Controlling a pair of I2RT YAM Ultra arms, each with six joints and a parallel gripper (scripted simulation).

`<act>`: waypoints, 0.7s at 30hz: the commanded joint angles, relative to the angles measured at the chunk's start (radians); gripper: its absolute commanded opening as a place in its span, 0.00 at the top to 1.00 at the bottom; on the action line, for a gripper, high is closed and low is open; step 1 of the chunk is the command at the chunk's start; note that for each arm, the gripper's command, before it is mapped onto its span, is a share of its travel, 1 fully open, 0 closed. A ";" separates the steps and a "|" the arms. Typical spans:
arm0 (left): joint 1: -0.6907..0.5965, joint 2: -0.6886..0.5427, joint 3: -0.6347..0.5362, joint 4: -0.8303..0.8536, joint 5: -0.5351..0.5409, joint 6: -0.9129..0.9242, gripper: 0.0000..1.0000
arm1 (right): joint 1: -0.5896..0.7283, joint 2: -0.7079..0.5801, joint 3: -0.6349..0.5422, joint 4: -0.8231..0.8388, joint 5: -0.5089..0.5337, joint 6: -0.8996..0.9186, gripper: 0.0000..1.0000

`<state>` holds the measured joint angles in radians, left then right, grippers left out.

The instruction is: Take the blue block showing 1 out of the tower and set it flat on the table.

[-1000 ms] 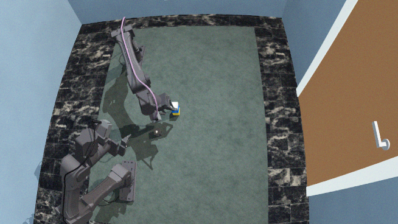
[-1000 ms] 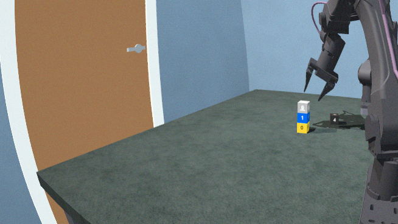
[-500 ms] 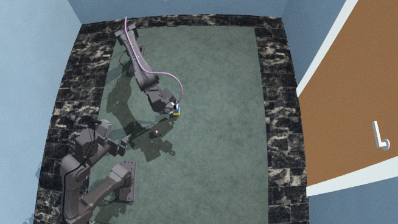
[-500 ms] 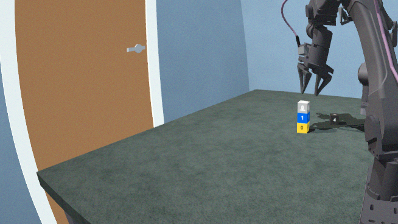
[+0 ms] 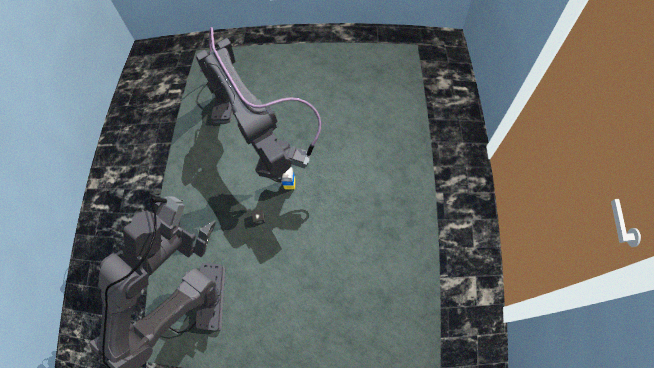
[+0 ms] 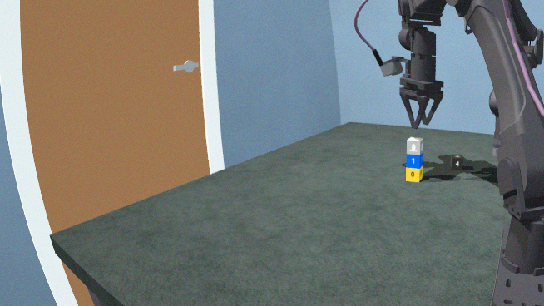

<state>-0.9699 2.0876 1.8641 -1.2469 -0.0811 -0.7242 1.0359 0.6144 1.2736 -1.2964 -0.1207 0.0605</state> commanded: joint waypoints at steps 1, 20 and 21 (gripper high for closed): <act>0.033 0.022 0.053 -0.071 0.060 -0.143 0.45 | 0.004 -0.013 -0.015 -0.003 -0.007 -0.009 0.00; 0.072 0.073 0.116 -0.112 0.081 -0.184 0.45 | 0.004 -0.013 -0.015 -0.003 -0.007 -0.009 0.00; 0.072 0.073 0.116 -0.112 0.081 -0.184 0.45 | 0.004 -0.013 -0.015 -0.003 -0.007 -0.009 0.00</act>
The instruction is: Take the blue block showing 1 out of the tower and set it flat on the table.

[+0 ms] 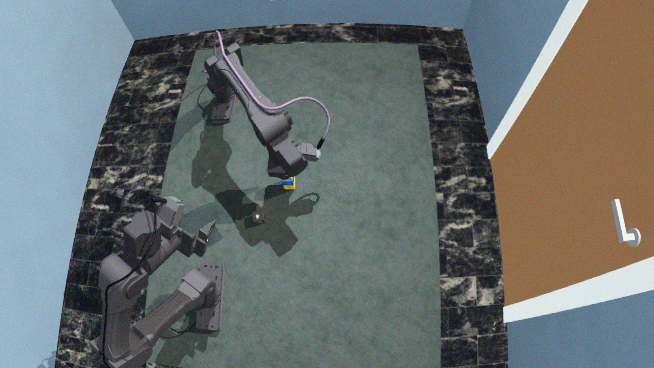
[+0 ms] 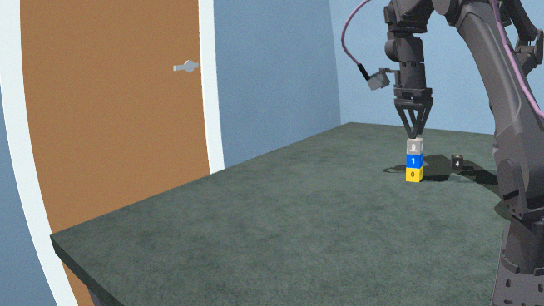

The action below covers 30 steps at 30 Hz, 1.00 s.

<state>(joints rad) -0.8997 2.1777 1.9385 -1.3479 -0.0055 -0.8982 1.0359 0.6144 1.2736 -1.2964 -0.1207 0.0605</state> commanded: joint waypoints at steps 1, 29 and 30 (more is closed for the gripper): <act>0.001 -0.017 0.041 -0.011 0.006 -0.010 0.45 | 0.004 -0.013 -0.015 -0.003 -0.007 -0.009 0.00; -0.004 0.014 -0.079 0.121 0.008 -0.018 0.53 | 0.004 -0.013 -0.015 -0.003 -0.007 -0.009 0.00; -0.004 0.014 -0.072 0.122 0.008 -0.018 0.53 | 0.004 -0.013 -0.015 -0.003 -0.007 -0.009 0.00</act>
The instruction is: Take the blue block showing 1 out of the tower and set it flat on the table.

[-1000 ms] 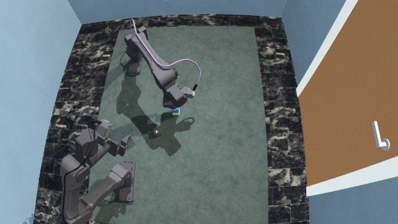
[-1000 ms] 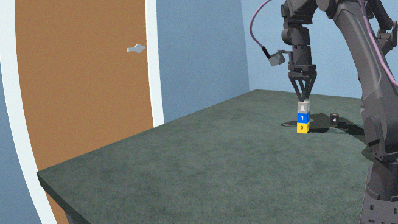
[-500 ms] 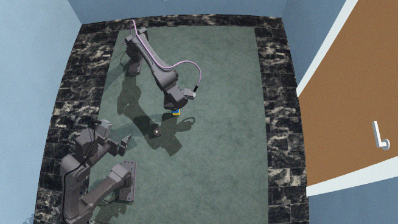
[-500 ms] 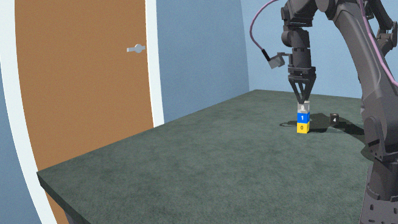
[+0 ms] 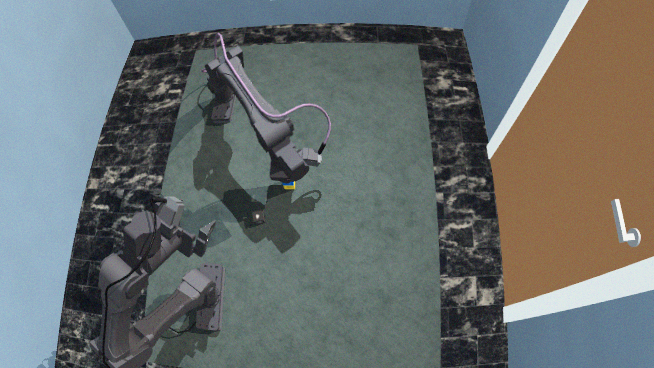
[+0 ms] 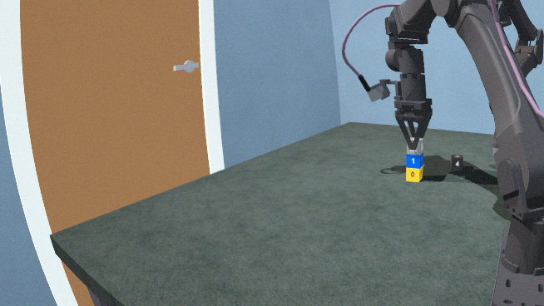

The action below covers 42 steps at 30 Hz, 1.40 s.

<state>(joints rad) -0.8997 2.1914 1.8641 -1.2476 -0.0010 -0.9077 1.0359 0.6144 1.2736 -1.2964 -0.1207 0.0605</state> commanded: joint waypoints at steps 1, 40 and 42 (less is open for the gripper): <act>-0.004 0.000 0.002 0.021 0.004 -0.008 0.53 | 0.004 -0.013 -0.015 -0.003 -0.007 -0.009 0.00; -0.001 -0.045 0.100 -0.090 0.001 -0.001 0.73 | 0.004 -0.013 -0.015 -0.003 -0.007 -0.009 0.00; -0.001 -0.071 0.050 -0.060 0.001 -0.001 0.73 | 0.004 -0.013 -0.015 -0.003 -0.007 -0.009 0.00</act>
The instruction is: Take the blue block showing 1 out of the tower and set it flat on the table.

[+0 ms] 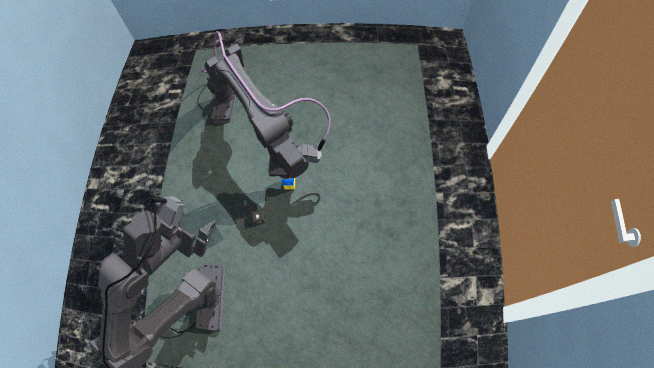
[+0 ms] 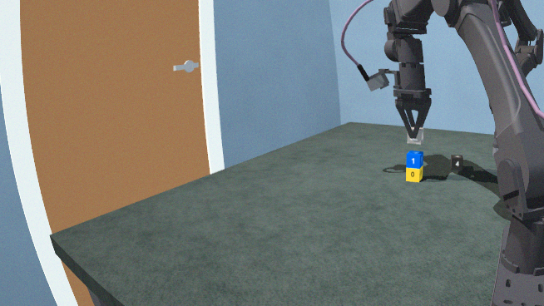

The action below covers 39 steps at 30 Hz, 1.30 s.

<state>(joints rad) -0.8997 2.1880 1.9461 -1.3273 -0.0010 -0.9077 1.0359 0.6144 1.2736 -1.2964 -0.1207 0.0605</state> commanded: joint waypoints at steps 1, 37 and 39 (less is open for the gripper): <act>-0.001 -0.086 -0.058 0.028 0.001 -0.001 0.73 | 0.004 -0.013 -0.015 -0.003 -0.007 -0.009 0.00; -0.003 -0.626 -0.678 0.059 0.000 -0.001 0.73 | -0.146 1.241 0.168 0.460 -0.033 -0.626 0.45; -0.003 -0.626 -0.678 0.059 0.000 -0.001 0.73 | -0.114 1.286 0.183 0.464 -0.030 -0.642 0.45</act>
<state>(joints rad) -0.8997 1.6043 1.2732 -1.2705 -0.0010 -0.9077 0.8753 1.8847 1.3983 -0.8577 -0.1467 -0.5217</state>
